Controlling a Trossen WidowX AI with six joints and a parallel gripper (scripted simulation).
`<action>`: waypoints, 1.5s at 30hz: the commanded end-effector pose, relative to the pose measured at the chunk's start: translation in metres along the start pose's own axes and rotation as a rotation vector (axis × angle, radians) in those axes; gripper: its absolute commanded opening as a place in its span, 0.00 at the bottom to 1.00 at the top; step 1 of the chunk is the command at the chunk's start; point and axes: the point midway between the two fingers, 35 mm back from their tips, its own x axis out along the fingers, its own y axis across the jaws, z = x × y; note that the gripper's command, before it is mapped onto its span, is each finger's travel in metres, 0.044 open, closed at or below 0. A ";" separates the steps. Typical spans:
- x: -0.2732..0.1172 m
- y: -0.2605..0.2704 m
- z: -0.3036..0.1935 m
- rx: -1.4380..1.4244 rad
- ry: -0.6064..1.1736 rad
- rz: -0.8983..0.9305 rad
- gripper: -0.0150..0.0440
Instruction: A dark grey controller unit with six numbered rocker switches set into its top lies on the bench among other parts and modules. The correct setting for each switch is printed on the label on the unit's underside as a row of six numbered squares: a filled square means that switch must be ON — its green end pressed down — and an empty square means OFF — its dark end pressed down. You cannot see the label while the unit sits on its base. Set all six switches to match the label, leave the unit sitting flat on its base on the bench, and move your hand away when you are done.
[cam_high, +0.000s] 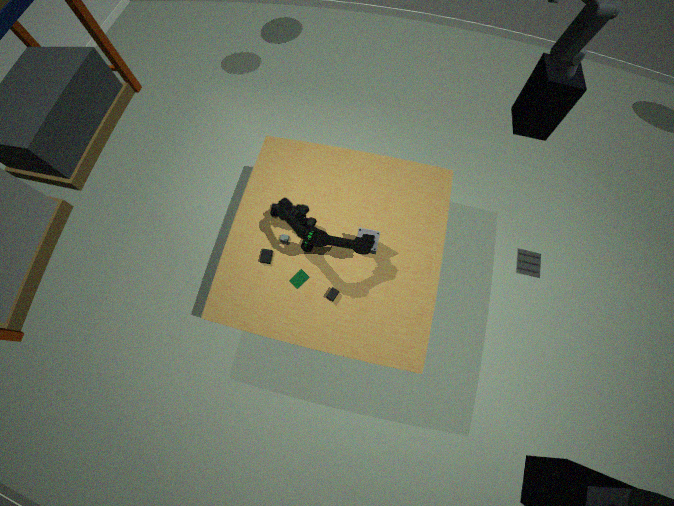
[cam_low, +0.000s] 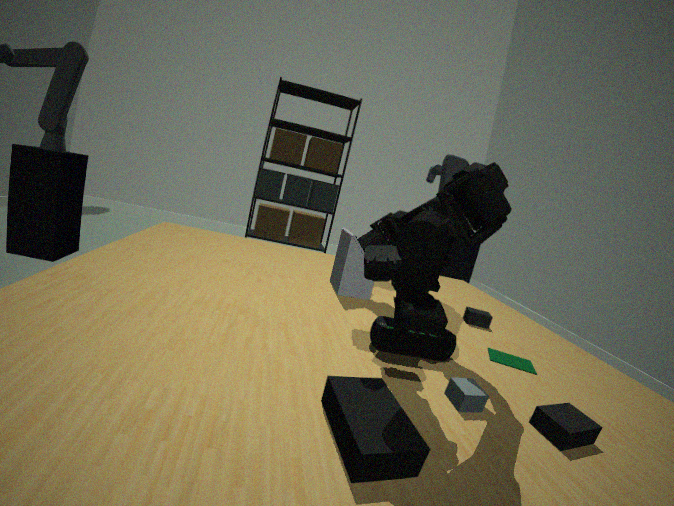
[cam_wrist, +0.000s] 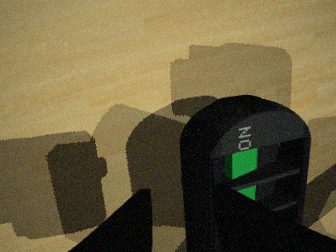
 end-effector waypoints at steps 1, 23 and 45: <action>0.000 0.002 0.001 -0.019 -0.007 -0.019 0.29; 0.016 0.007 0.001 -0.017 -0.007 -0.020 0.25; 0.050 0.017 0.001 -0.019 -0.005 -0.019 0.25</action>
